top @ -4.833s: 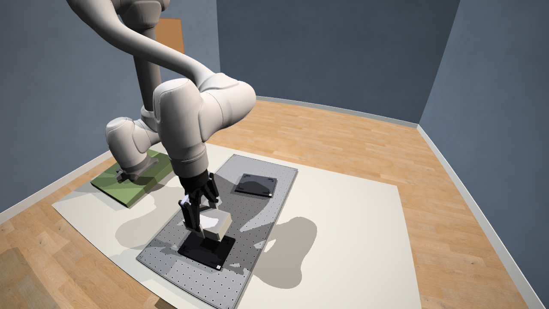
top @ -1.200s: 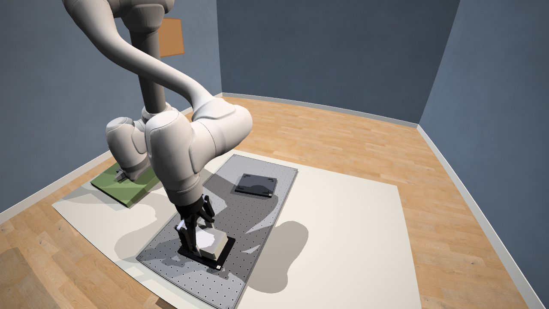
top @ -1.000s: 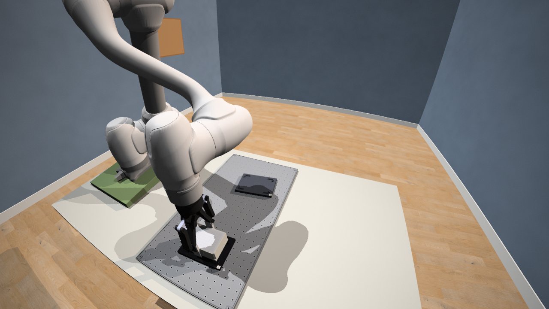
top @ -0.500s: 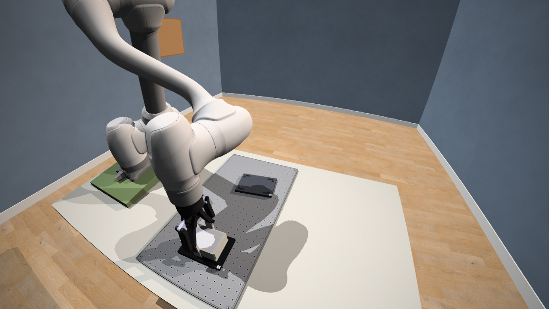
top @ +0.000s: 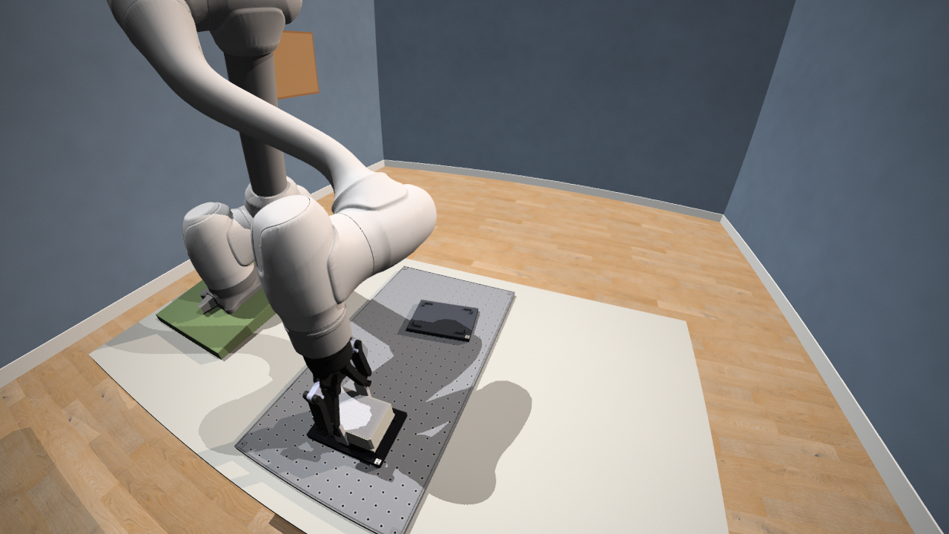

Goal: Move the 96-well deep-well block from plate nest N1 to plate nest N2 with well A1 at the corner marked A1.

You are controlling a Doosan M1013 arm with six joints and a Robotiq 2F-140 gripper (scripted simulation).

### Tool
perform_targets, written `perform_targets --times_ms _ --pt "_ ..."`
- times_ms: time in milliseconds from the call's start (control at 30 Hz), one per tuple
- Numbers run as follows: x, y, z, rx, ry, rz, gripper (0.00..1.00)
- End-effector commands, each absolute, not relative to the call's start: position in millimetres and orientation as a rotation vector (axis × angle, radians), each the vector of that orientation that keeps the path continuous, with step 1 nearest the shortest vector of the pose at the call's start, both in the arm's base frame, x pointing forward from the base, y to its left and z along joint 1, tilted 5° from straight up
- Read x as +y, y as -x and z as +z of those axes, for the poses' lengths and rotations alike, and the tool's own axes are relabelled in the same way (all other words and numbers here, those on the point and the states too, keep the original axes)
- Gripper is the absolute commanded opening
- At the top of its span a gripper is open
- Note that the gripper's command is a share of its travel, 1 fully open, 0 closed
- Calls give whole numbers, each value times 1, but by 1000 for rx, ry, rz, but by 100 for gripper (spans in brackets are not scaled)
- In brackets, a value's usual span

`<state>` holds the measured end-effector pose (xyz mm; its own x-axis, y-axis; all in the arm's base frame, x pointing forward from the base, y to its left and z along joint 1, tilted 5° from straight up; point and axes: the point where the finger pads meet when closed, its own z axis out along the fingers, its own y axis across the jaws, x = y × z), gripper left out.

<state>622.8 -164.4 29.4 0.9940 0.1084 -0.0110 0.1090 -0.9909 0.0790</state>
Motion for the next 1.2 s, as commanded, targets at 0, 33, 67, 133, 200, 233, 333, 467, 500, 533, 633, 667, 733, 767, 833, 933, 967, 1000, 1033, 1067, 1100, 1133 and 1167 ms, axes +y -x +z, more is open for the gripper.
perform_targets --times_ms 0,33,67,133,200,233,333,467,500,533,633,667,733,767,833,933,967,1000,1033,1067,1100,1133,1167 --pt "-164 -623 29 167 -3058 -10 0" --pt "-164 -623 29 167 -3058 -10 0" --pt "-164 -623 29 167 -3058 -10 0" --pt "-164 -623 29 167 -3058 -10 0" --pt "-164 -623 28 167 -3058 -10 0" --pt "-164 -623 28 167 -3058 -10 0" --pt "-164 -623 28 167 -3058 -10 0" --pt "-165 -623 27 167 -3058 -10 0" --pt "-165 -623 27 167 -3058 -10 0" --pt "-165 -623 27 167 -3058 -10 0" --pt "-165 -623 27 167 -3058 -10 0" --pt "-165 -623 26 167 -3058 -10 0" --pt "-165 -623 26 167 -3058 -10 0" --pt "-165 -623 26 167 -3058 -10 0" --pt "-165 -623 26 167 -3058 -10 0" --pt "-165 -623 25 167 -3058 -10 0" --pt "-165 -623 25 167 -3058 -10 0" --pt "-165 -623 25 167 -3058 -10 0" --pt "-165 -623 25 167 -3058 -10 0" --pt "-165 -623 24 167 -3058 -10 0" --pt "-165 -623 24 167 -3058 -10 0" --pt "-165 -623 24 167 -3058 -10 0" --pt "-165 -623 24 167 -3058 -10 100"
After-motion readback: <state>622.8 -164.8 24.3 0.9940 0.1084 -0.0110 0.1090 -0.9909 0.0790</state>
